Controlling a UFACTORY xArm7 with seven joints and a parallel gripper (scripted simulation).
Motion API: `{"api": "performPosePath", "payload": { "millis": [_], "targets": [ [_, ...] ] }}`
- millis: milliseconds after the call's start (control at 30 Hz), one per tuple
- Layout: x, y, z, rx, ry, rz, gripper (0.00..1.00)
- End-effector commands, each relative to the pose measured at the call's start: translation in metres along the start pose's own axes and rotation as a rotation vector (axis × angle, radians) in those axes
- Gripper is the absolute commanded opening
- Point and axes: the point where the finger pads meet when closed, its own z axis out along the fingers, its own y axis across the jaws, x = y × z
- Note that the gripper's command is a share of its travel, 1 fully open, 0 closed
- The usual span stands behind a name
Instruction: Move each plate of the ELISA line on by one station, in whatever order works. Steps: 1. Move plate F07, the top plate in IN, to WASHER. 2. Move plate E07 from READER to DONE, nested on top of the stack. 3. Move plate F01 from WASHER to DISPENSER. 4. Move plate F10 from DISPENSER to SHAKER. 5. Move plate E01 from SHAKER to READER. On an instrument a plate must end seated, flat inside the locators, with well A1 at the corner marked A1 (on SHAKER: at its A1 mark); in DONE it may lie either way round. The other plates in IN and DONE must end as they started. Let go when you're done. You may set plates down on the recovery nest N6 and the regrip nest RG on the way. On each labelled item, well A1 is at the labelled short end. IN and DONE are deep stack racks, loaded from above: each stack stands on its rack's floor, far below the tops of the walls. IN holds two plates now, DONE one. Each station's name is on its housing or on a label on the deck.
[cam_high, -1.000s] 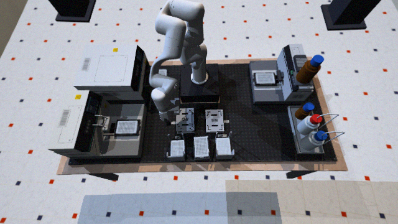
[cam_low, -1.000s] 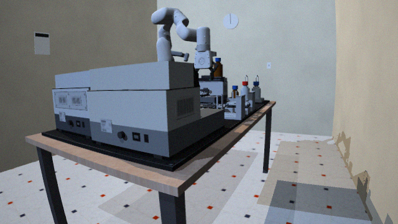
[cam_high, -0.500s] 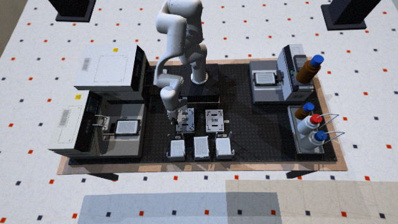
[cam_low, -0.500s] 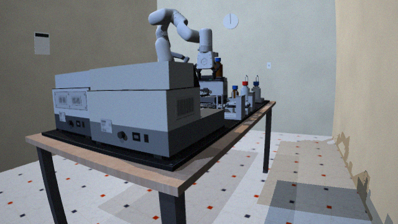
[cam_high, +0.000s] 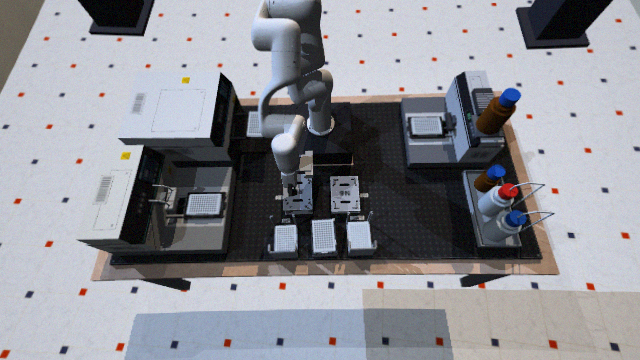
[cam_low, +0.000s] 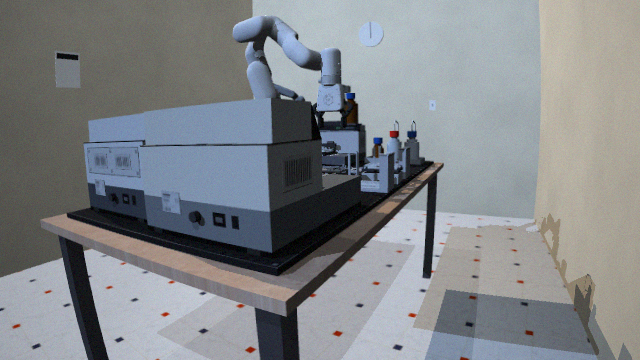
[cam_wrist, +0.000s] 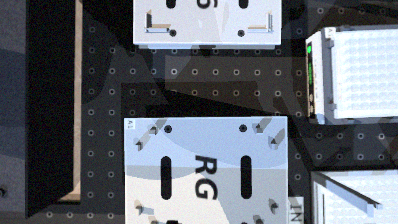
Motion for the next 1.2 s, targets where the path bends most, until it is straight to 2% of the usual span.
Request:
{"api": "performPosePath", "payload": {
  "millis": [0, 1167],
  "targets": [
    [0.011, -0.004, -0.002, -0.005, -0.001, 0.001, 1.00],
    [0.102, -0.047, -0.002, -0.005, 0.000, 0.001, 1.00]
  ]
}}
